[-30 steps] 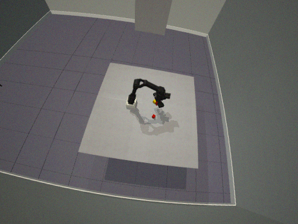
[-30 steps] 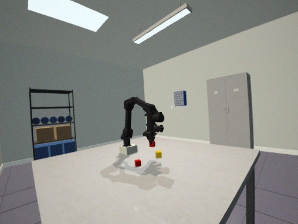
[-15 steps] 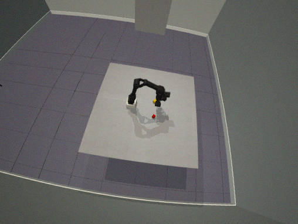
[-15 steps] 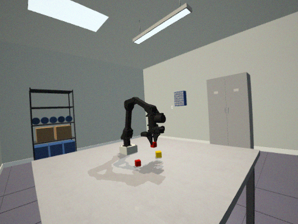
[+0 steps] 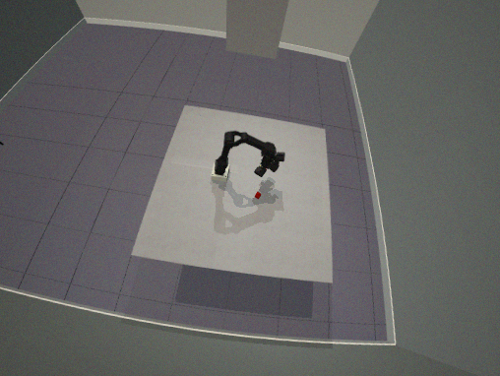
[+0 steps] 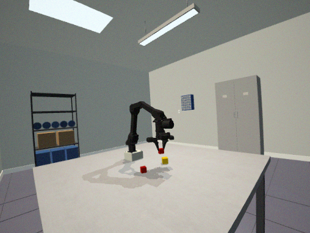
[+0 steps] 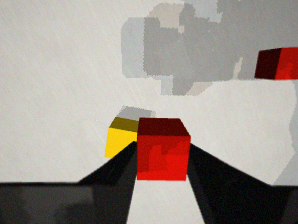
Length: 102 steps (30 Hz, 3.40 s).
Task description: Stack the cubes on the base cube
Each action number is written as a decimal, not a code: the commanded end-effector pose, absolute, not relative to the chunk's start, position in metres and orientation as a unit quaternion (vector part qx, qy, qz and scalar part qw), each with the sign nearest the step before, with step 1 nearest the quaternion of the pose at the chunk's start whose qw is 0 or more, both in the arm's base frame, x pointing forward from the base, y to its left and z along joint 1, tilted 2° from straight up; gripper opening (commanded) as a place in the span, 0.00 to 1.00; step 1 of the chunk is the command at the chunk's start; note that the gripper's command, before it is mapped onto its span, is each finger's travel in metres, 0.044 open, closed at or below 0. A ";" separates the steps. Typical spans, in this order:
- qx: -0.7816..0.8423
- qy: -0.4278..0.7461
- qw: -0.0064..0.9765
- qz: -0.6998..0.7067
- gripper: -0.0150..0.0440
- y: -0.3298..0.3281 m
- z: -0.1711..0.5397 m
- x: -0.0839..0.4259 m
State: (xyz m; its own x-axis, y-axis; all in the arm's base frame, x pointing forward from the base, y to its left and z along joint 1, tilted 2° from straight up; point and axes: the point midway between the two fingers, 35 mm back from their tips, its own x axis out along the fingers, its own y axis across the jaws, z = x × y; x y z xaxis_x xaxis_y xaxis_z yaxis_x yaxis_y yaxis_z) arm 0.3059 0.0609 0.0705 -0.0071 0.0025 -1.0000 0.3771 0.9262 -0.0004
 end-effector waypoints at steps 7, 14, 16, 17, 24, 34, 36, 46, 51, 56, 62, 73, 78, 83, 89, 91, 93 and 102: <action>0.241 0.671 0.659 -0.240 0.43 0.071 0.064 0.300; 0.311 0.641 0.628 -0.312 0.43 0.077 0.061 0.297; 0.331 0.631 0.618 -0.332 0.43 0.079 0.060 0.297; 0.341 0.626 0.613 -0.342 0.43 0.080 0.059 0.296; 0.406 0.585 0.571 -0.408 0.43 0.087 0.056 0.293; 0.445 0.555 0.541 -0.449 0.43 0.091 0.054 0.291; 0.445 0.555 0.541 -0.449 0.43 0.091 0.054 0.291; 0.446 0.554 0.541 -0.450 0.43 0.091 0.046 0.291; 0.447 0.553 0.539 -0.451 0.43 0.091 0.034 0.291; 0.448 0.552 0.539 -0.452 0.43 0.091 0.028 0.291; 0.448 0.552 0.539 -0.452 0.43 0.091 0.028 0.291; 0.446 0.554 0.540 -0.450 0.43 0.091 0.027 0.291; 0.446 0.554 0.540 -0.450 0.43 0.091 0.027 0.291; 0.446 0.554 0.540 -0.450 0.52 0.091 0.027 0.291; 0.446 0.554 0.540 -0.450 0.60 0.091 0.027 0.291; 0.446 0.553 0.541 -0.450 0.60 0.091 0.029 0.291; 0.446 0.552 0.542 -0.450 0.60 0.091 0.035 0.292; 0.446 0.552 0.542 -0.450 0.60 0.091 0.053 0.292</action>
State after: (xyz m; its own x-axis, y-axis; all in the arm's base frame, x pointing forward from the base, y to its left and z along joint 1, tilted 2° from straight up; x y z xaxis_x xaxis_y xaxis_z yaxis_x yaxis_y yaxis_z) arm 0.2913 0.0905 0.0469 -0.0158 0.0036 -0.9999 0.9804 0.1966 -0.0148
